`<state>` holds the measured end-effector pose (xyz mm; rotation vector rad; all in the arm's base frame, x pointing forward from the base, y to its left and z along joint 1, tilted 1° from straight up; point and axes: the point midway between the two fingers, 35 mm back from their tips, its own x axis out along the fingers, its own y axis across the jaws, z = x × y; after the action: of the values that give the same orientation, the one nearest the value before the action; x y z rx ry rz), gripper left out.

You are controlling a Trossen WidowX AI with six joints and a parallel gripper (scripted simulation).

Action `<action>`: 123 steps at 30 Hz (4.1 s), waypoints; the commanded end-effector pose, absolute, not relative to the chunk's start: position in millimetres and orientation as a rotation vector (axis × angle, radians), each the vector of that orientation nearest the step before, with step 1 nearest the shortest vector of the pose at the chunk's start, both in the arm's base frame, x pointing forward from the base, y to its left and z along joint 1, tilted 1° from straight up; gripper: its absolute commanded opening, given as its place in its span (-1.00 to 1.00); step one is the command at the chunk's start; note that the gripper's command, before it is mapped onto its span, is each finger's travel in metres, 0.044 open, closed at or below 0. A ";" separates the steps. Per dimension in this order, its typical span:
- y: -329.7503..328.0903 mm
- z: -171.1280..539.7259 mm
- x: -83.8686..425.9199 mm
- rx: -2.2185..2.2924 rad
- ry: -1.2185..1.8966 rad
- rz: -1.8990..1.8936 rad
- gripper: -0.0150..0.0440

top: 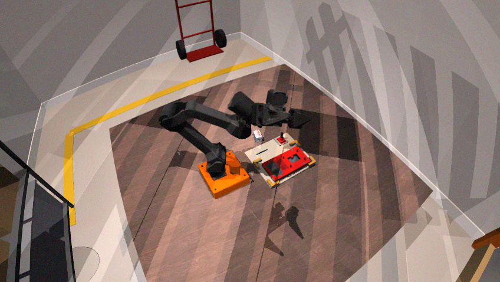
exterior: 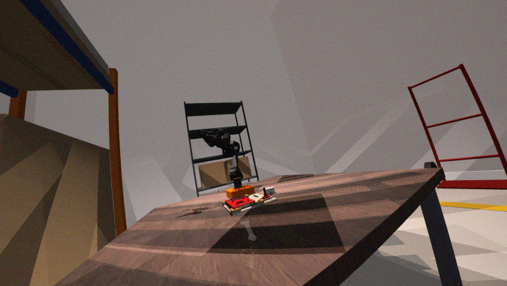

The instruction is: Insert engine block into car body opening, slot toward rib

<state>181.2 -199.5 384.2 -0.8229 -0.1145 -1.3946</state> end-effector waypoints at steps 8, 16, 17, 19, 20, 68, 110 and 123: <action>-196.0 376.3 215.3 -0.931 0.010 -1.272 1.00; -185.4 359.1 261.7 -1.090 0.176 -1.078 1.00; -183.7 356.5 267.2 -1.110 0.195 -1.053 1.00; -179.9 351.2 277.8 -1.150 0.232 -1.001 1.00; -177.8 348.4 283.0 -1.170 0.250 -0.974 1.00; -5.6 180.9 384.6 -1.999 0.603 0.594 1.00; 119.3 114.5 272.4 -2.106 0.215 2.044 1.00; 120.7 64.5 273.6 -2.105 0.215 2.044 1.00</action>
<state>274.0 119.3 75.7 2.3980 -0.2542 -2.3129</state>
